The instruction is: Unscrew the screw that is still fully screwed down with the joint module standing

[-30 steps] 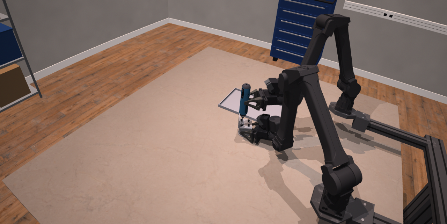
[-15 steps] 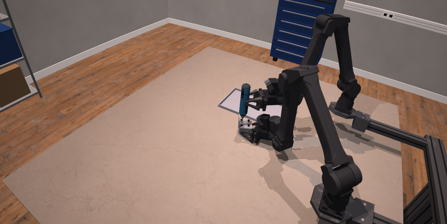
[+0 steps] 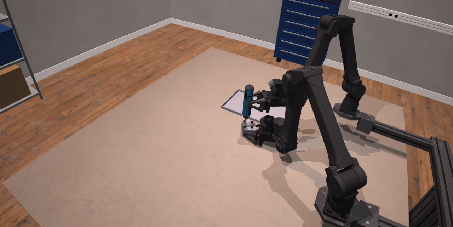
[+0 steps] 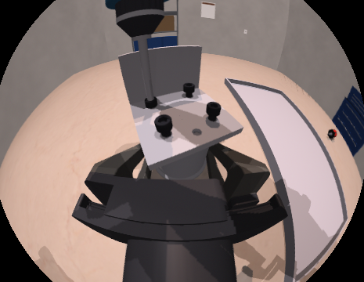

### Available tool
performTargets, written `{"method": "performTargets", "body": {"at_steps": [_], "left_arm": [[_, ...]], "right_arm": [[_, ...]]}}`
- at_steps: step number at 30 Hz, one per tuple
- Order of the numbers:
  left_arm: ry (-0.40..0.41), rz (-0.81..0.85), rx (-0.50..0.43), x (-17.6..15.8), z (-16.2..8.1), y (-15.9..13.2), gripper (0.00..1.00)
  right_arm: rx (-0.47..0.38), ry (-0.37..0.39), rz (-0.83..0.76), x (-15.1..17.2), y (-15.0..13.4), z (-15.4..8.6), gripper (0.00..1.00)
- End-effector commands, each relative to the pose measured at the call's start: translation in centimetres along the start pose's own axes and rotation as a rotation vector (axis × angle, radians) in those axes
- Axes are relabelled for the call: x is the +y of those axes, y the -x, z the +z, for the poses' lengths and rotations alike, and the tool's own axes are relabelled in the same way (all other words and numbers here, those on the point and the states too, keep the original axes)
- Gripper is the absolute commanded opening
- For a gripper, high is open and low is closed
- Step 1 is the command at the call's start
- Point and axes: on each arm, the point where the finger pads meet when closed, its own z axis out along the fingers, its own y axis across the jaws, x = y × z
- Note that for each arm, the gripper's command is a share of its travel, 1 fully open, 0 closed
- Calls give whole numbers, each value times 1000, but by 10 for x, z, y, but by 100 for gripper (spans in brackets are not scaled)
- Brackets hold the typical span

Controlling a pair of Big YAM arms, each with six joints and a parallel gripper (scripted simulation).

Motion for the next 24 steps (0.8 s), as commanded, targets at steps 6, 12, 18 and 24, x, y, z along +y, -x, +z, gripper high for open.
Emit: {"method": "performTargets", "body": {"at_steps": [6,12,18,24], "left_arm": [[-1,-9,-14,-3,3,6,59],[-1,-9,-14,-3,3,6,59],[-1,-9,-14,-3,3,6,59],[-1,-9,-14,-3,3,6,59]], "right_arm": [[-80,-14,-11,-7,26,17,42],[-73,-13,-11,-7,21,17,42],[-80,-14,-11,-7,26,17,42],[-80,-14,-11,-7,26,17,42]]}}
